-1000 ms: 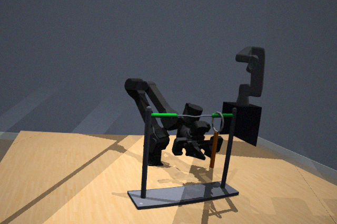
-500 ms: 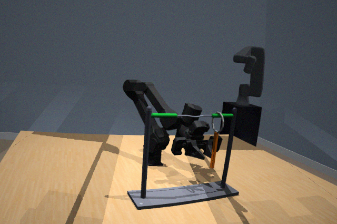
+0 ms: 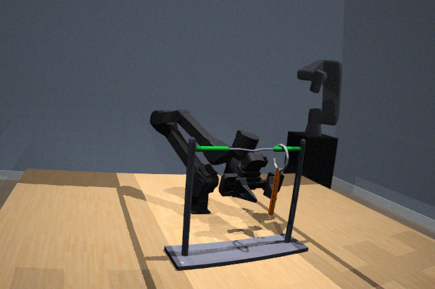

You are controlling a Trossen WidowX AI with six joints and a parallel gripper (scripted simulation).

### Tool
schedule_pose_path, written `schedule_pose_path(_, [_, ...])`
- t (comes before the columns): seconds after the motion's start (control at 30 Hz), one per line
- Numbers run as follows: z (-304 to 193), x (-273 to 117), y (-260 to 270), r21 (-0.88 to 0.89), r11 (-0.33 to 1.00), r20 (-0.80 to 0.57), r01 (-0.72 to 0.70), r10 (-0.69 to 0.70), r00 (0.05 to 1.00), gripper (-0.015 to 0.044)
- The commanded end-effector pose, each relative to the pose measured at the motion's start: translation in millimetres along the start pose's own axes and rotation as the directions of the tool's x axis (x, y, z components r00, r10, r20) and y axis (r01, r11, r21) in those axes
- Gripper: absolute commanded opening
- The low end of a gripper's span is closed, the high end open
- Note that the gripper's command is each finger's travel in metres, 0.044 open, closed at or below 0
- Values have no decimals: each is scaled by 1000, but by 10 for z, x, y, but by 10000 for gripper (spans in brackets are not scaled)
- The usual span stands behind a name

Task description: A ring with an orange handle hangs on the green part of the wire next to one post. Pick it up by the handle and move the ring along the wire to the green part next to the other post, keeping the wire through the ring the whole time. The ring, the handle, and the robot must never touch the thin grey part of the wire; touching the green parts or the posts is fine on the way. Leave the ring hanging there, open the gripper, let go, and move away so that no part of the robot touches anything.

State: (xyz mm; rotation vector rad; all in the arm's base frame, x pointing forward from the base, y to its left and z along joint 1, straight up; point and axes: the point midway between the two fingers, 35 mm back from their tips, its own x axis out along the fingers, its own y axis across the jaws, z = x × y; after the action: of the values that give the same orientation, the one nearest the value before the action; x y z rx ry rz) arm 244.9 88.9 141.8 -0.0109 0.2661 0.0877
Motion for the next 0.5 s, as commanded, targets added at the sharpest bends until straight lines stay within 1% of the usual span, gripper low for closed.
schedule_pose_path(0.0, [-10,-223,-27,5,1000,6,0,0,1000,396])
schedule_pose_path(0.07, [-16,-256,-34,5,1000,6,0,0,1000,440])
schedule_pose_path(0.47, [-16,-256,-34,5,1000,6,0,0,1000,440])
